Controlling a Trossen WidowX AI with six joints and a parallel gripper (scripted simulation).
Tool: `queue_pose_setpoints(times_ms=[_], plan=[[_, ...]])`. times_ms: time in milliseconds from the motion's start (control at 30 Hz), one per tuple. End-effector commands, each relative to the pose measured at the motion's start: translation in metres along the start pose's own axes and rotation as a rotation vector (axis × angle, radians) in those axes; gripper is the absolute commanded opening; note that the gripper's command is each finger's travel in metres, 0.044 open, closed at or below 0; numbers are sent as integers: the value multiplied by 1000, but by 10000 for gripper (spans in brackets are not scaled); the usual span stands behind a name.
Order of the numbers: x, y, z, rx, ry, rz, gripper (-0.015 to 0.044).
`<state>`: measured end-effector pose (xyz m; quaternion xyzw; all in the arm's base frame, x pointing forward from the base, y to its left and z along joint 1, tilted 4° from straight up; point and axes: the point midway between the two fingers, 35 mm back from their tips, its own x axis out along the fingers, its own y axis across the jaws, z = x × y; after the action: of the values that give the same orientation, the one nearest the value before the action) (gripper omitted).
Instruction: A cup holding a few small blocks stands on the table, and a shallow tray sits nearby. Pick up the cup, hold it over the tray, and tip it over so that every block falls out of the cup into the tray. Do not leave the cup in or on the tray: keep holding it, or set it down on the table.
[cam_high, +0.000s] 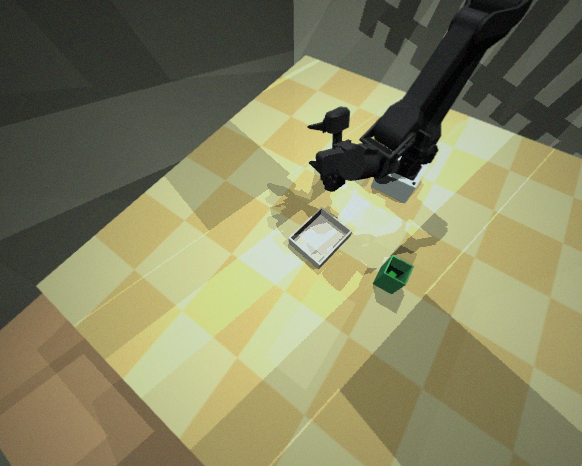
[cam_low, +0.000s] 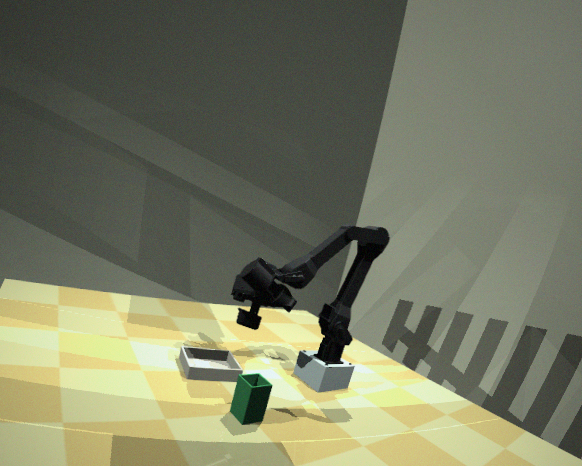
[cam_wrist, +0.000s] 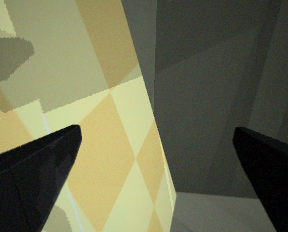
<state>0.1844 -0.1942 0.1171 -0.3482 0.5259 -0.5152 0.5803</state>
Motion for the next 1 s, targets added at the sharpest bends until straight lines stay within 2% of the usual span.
queue_pose_setpoints(times_ms=[0,500,967], plan=[[-23,19,14,87,-137,93,440],[-120,71,42,325,-539,487,440],[-222,107,27,437,-807,977,440]])
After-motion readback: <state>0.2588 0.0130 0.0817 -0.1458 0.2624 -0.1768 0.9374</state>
